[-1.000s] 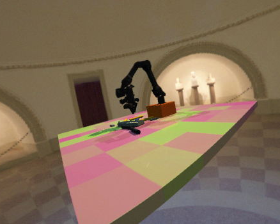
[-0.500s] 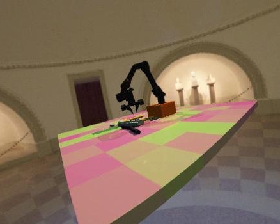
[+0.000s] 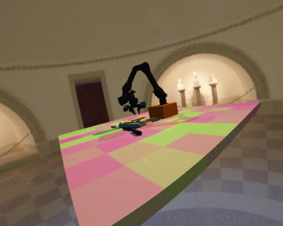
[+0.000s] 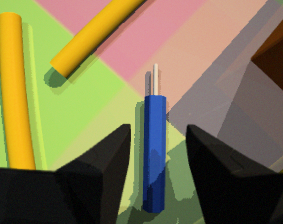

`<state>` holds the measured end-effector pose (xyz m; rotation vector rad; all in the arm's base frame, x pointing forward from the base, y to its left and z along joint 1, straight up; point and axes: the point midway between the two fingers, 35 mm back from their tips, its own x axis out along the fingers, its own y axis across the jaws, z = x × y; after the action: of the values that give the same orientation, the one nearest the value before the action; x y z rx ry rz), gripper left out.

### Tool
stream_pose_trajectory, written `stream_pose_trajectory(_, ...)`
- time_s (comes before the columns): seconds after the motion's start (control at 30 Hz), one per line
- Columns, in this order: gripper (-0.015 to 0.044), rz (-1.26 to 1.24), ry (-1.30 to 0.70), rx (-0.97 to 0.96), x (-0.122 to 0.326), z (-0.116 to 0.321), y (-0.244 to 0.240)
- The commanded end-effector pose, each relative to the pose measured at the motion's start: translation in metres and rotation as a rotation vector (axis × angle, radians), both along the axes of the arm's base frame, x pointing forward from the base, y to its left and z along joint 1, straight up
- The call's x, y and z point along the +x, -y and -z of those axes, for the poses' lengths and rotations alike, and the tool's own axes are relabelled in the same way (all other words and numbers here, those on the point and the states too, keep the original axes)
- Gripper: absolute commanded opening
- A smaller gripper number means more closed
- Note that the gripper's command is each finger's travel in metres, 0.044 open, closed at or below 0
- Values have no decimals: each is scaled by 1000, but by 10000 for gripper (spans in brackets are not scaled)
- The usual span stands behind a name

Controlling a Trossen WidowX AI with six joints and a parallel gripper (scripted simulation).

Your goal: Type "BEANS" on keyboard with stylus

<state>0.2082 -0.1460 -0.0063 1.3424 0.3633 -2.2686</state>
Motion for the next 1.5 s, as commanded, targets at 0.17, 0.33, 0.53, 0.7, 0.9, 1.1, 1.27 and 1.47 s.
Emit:
stream_pose_trajectory(0.17, 150, 5, -2, -5, -1, 9, 0)
stream_pose_trajectory(0.33, 150, 5, -2, -5, 0, 14, 0)
stream_pose_trajectory(0.53, 150, 5, -2, -5, 0, 20, 0)
stream_pose_trajectory(0.7, 150, 5, -2, -5, 0, 25, 0)
stream_pose_trajectory(0.9, 150, 5, -2, -5, -1, 31, 0)
stream_pose_trajectory(1.1, 150, 5, -2, -5, -1, 37, 0)
stream_pose_trajectory(1.27, 150, 5, -2, -5, -1, 42, 0)
stream_pose_trajectory(1.47, 150, 5, -2, -5, -1, 48, 0)
